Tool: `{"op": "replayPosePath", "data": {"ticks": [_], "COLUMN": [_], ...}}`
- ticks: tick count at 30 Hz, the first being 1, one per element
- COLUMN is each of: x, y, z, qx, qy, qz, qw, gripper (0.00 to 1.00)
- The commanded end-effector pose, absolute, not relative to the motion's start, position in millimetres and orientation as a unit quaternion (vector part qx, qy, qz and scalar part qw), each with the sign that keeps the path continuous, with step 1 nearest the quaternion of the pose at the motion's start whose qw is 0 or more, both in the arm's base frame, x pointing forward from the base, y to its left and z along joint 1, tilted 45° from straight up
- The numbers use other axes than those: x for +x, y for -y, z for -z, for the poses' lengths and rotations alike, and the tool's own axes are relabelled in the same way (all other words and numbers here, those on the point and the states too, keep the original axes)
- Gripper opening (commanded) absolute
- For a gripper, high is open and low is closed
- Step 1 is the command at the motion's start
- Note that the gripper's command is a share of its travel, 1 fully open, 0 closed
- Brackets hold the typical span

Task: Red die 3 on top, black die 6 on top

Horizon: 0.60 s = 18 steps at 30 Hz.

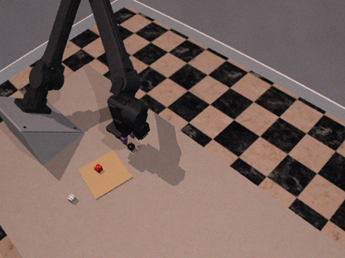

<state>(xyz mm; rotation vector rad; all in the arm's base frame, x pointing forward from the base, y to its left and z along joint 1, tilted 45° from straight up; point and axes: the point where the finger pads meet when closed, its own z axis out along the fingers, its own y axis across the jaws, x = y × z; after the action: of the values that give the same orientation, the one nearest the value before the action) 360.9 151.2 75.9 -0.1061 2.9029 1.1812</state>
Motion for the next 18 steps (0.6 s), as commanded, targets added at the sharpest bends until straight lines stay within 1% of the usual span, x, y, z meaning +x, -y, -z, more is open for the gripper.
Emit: {"op": "replayPosePath", "data": {"ticks": [1, 18], "x": [365.1, 365.0], "y": [-151.9, -155.6], "z": [-71.4, -67.8], "qx": [-0.025, -0.025], "qy": [-0.926, -0.926], "qz": [-0.376, -0.376], "qw": [0.005, 0.006], "gripper": [0.35, 0.35]}}
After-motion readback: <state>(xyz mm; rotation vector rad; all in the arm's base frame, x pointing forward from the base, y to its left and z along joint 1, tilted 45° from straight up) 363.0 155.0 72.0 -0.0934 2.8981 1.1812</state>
